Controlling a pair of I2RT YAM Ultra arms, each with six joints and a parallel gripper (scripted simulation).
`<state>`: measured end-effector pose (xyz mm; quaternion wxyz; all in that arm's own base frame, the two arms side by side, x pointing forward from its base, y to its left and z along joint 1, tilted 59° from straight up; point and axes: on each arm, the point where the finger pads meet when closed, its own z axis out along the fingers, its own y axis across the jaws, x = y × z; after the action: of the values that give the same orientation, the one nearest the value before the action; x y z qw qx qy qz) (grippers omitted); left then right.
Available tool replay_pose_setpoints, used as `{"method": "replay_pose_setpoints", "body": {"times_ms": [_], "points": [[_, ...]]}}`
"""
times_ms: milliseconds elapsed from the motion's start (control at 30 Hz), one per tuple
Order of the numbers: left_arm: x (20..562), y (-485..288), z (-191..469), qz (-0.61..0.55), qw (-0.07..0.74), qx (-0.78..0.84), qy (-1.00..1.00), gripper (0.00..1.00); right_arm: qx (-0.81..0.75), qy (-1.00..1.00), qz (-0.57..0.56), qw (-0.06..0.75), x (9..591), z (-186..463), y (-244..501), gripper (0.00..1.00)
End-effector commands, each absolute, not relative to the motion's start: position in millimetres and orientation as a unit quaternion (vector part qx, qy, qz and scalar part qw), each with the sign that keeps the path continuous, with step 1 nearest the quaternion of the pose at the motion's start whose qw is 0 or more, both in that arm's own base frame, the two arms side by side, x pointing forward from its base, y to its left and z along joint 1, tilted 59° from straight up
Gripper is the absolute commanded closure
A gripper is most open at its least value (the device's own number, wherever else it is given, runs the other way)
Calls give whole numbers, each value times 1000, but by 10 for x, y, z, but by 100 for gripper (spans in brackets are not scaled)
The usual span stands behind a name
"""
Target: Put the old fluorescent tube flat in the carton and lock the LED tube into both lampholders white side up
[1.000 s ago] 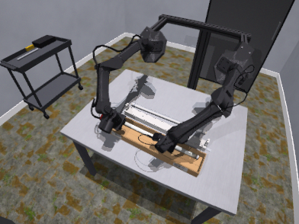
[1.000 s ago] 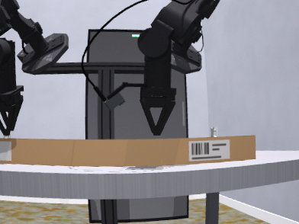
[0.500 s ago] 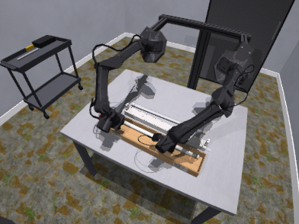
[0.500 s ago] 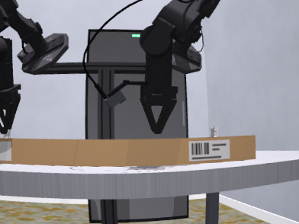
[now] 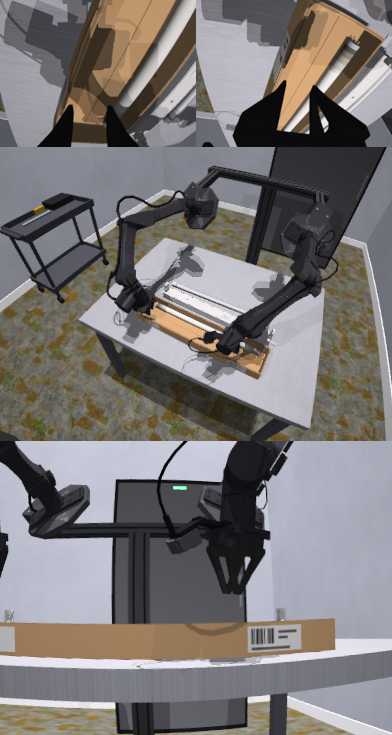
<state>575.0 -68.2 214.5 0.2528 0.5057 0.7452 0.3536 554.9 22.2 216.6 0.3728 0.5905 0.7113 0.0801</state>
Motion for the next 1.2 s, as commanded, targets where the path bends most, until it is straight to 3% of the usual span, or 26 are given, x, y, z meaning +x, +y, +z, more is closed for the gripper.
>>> {"method": "replay_pose_setpoints", "body": {"times_ms": [0, 133, 167, 200, 267, 500, 800, 833, 867, 1167], "points": [[5681, -758, 2481, 328, 337, 451, 759, 68, 534, 730, 114, 411, 5547, 2512, 201, 68], [5548, -648, 2816, 294, 407, 379, 777, 68, 460, 755, 129, 449, 5445, 2837, 176, 68], [5552, -824, 2278, 287, 350, 433, 779, 68, 481, 772, 107, 401, 5462, 2332, 296, 68], [5519, -707, 2682, 306, 380, 411, 770, 68, 493, 747, 121, 430, 5404, 2699, 148, 68], [5485, -673, 2858, 300, 407, 387, 771, 68, 477, 746, 128, 447, 5374, 2860, 121, 68], [5344, -539, 3145, 264, 471, 315, 781, 68, 404, 762, 135, 487, 5259, 3144, 109, 68], [4771, -292, 3802, 163, 585, 176, 775, 68, 228, 768, 110, 588, 4748, 3828, 69, 68], [4963, -444, 3150, 158, 539, 210, 800, 68, 250, 801, 112, 533, 4948, 3168, 104, 68], [4822, -327, 3606, 181, 574, 196, 774, 68, 266, 769, 124, 568, 4781, 3601, 22, 68], [4558, -191, 3906, 128, 633, 126, 753, 68, 181, 752, 100, 626, 4537, 3922, 5, 68]]}}
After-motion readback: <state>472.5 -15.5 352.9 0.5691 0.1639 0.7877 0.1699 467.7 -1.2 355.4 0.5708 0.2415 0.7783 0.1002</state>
